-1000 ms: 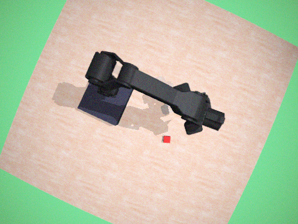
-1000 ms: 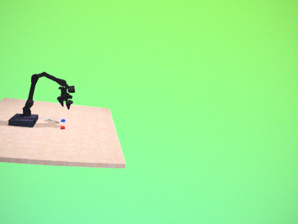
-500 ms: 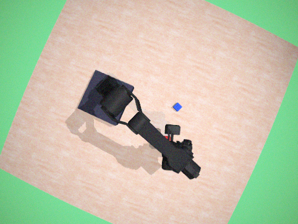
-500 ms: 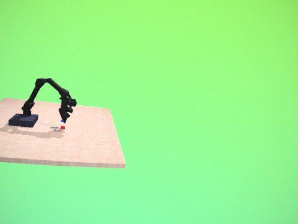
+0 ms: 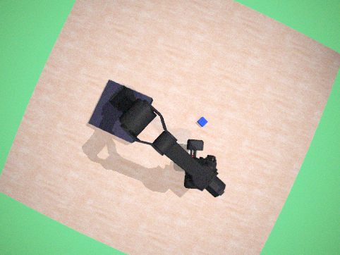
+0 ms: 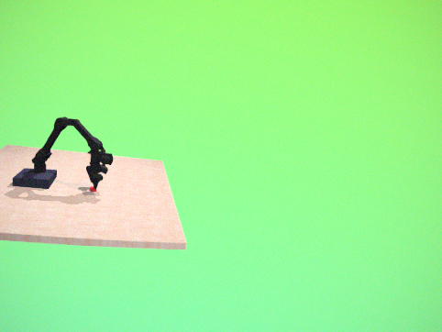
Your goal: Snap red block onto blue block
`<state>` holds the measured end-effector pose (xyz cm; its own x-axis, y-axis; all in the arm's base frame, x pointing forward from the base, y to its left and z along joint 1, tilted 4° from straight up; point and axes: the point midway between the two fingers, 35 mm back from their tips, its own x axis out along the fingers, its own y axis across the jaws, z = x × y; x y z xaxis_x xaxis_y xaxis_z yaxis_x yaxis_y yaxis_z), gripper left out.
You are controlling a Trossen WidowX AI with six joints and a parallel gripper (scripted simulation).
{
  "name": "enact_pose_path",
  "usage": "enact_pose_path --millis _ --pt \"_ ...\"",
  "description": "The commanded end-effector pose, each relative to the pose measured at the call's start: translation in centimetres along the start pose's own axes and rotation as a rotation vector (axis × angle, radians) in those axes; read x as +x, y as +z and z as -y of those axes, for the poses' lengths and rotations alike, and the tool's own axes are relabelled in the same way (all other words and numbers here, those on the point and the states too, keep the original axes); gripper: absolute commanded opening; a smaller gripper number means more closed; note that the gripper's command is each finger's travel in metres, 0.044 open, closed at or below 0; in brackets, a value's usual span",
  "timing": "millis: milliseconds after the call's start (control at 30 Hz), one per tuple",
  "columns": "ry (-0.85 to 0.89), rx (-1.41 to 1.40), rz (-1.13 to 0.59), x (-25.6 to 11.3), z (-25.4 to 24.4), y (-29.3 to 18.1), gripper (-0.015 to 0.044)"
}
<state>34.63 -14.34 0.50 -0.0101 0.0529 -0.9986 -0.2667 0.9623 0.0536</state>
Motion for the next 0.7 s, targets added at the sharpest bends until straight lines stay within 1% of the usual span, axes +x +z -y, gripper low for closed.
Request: enact_pose_path --millis 0,467,667 --pt "-0.001 0.004 -0.006 0.7 -0.1 -0.1 0.0440" --pt "-0.001 0.004 -0.006 2.7 -0.1 -0.2 0.0440" --pt "-0.001 0.004 -0.006 2.7 -0.1 -0.2 0.0282"
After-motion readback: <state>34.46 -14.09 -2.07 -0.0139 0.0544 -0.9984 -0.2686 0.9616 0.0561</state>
